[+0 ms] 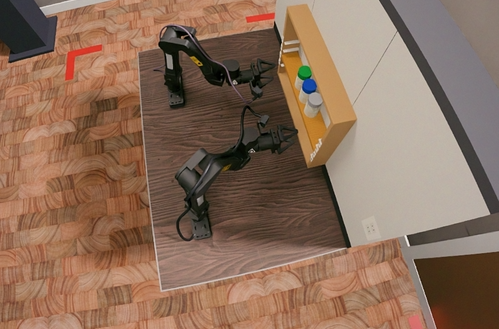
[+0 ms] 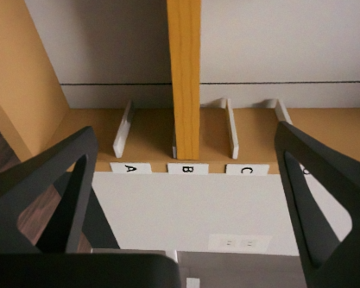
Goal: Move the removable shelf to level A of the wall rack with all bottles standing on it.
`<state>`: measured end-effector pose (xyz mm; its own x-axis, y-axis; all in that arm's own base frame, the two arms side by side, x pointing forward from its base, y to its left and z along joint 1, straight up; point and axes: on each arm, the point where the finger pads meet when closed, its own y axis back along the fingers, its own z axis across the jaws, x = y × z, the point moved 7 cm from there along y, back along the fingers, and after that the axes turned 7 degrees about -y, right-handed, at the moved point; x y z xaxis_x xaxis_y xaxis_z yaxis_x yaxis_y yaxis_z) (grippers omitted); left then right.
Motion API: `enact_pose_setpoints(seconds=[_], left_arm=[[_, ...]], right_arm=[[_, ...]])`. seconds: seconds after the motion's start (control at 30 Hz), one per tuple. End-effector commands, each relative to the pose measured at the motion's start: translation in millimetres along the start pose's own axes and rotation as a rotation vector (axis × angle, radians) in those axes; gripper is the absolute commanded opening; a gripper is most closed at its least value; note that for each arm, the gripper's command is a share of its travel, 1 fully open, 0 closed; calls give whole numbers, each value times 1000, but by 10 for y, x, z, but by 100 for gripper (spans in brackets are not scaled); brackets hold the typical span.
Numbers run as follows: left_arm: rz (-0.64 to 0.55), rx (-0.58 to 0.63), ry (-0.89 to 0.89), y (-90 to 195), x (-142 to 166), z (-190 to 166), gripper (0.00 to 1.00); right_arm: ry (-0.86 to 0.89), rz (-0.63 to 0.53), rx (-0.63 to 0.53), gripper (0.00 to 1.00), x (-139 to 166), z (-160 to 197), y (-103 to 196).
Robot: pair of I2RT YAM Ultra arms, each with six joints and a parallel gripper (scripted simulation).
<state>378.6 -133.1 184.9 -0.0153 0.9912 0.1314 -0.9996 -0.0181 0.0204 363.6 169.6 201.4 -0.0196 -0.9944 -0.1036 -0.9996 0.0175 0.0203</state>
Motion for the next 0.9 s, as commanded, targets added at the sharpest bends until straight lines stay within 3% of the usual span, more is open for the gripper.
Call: enact_pose_setpoints(seconds=[0.0, 0.87], left_arm=[[1, -20, 10, -19, -58, 25, 100], [1, -20, 10, -287, -64, 21, 100]], right_arm=[[-18, -5, 20, 100, -49, 8, 7], [-18, -5, 20, 100, -54, 13, -262]])
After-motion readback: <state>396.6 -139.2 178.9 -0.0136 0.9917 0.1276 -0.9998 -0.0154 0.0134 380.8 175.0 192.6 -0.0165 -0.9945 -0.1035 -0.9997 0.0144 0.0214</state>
